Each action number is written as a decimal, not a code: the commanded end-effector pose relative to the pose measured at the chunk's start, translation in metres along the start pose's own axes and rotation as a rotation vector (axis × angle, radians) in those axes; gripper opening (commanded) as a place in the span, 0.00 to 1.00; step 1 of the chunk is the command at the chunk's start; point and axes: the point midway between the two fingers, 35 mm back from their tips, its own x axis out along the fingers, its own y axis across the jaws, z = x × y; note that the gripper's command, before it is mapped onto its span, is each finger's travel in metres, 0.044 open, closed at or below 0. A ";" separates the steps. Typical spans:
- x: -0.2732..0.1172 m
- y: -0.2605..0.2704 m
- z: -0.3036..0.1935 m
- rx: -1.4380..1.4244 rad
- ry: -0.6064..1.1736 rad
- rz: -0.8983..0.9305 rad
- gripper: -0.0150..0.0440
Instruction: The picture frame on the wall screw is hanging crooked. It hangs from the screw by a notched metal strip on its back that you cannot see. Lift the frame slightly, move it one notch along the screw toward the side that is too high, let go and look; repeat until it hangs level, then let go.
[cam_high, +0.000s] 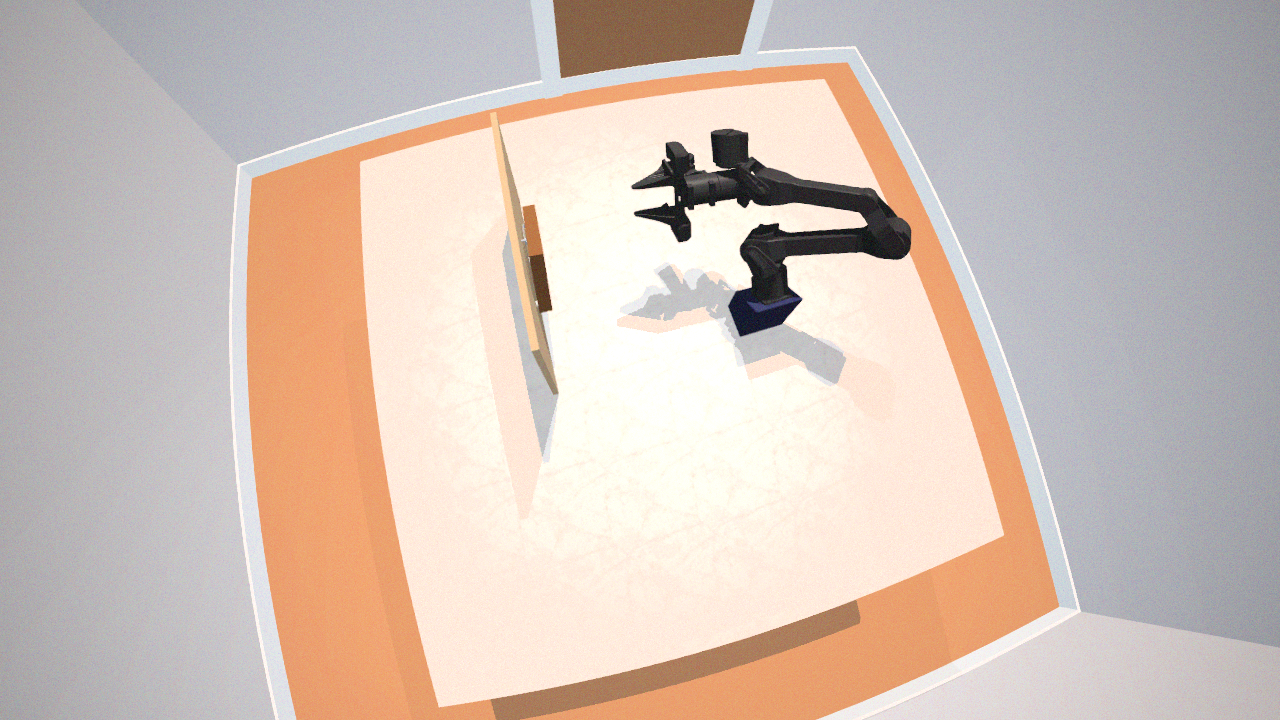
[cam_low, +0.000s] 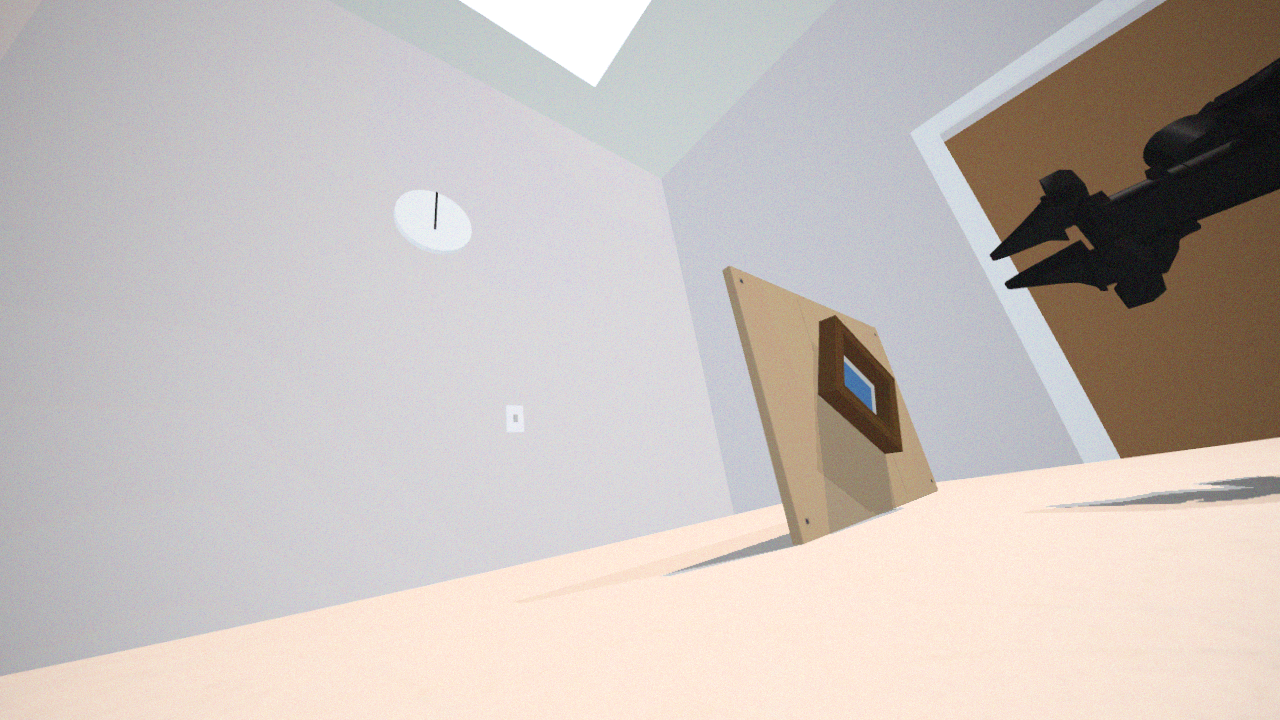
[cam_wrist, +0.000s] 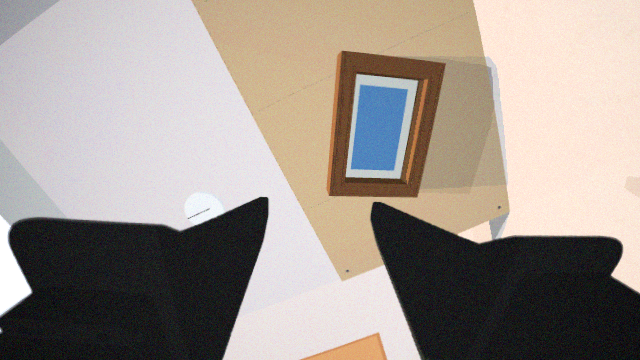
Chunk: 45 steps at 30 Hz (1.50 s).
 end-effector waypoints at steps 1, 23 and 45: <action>0.000 0.000 -0.001 -0.003 0.004 0.001 0.69; 0.000 0.000 -0.001 -0.003 0.004 0.001 0.69; 0.065 -0.036 0.018 -0.003 0.004 0.003 0.69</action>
